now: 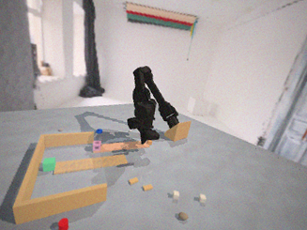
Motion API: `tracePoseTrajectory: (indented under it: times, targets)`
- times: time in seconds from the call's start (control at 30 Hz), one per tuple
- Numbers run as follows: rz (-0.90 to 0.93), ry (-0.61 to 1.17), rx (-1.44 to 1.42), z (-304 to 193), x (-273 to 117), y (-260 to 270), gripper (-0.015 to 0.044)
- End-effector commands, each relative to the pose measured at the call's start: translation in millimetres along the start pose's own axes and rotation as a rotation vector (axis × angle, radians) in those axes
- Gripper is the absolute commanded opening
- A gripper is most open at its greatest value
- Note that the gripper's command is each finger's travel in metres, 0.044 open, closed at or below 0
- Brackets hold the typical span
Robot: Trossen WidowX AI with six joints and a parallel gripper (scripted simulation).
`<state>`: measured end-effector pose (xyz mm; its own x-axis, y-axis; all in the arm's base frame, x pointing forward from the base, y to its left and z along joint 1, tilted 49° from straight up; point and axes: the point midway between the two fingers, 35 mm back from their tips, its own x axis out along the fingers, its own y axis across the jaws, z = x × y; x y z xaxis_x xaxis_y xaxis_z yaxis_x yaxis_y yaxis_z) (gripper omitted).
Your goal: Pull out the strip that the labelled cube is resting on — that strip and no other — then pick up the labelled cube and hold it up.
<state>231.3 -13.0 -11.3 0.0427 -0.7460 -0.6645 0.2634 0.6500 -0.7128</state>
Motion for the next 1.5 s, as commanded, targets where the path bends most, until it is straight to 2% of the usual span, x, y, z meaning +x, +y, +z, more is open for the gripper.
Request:
tracePoseTrajectory:
  times: [0.0, 0.8, 1.47]
  targets:
    - [-0.010, 0.029, -0.007, -14.1, 5.7, -3.0, 0.0000]
    - [-0.010, 0.030, -0.008, -48.7, 4.7, -4.1, 0.0000]
    - [-0.010, 0.030, -0.008, -48.9, 4.7, -4.1, 0.0000]
